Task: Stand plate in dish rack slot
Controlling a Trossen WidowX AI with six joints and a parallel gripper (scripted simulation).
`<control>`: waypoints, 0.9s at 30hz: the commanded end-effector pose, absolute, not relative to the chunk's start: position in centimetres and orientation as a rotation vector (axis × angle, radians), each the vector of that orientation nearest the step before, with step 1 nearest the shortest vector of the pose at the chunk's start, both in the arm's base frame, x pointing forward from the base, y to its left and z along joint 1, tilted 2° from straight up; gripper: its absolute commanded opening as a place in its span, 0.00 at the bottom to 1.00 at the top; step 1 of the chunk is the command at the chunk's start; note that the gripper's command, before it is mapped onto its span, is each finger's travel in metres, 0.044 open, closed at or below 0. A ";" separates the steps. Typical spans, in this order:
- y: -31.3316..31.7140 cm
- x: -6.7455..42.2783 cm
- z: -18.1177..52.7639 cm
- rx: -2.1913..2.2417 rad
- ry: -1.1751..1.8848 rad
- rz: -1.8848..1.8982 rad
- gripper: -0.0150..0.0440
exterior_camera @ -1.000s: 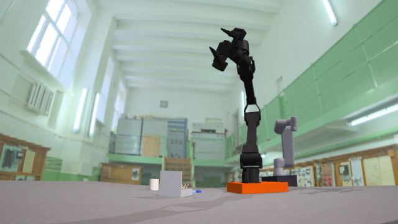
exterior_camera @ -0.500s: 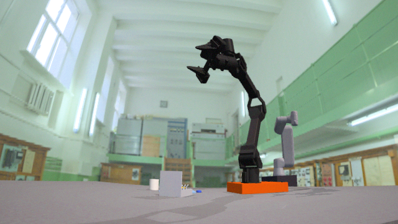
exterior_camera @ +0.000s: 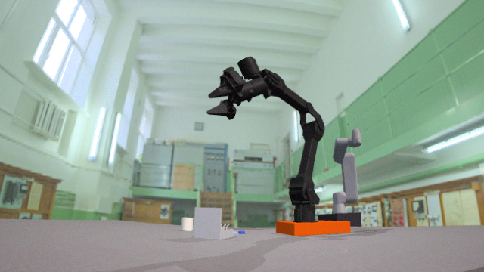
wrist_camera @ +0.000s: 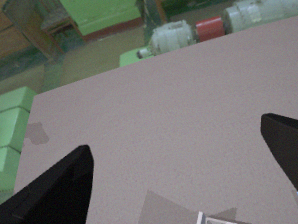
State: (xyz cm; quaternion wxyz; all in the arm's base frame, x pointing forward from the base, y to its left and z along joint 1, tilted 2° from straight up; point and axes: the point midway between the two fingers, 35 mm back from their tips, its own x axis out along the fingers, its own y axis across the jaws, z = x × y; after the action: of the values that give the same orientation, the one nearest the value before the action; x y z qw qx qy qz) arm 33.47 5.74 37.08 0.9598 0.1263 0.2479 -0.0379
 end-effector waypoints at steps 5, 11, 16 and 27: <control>2.2 34.5 33.7 0.171 0.629 -0.156 0.93; -1.2 34.7 30.7 0.102 0.759 -0.210 0.93; -4.5 34.5 28.0 0.054 0.887 -0.248 0.93; -11.1 31.7 22.3 0.006 1.223 -0.236 0.93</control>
State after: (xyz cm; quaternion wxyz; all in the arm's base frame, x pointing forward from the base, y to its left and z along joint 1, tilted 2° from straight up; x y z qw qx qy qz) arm 32.35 -9.77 23.43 0.8323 0.0039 0.5409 -0.1211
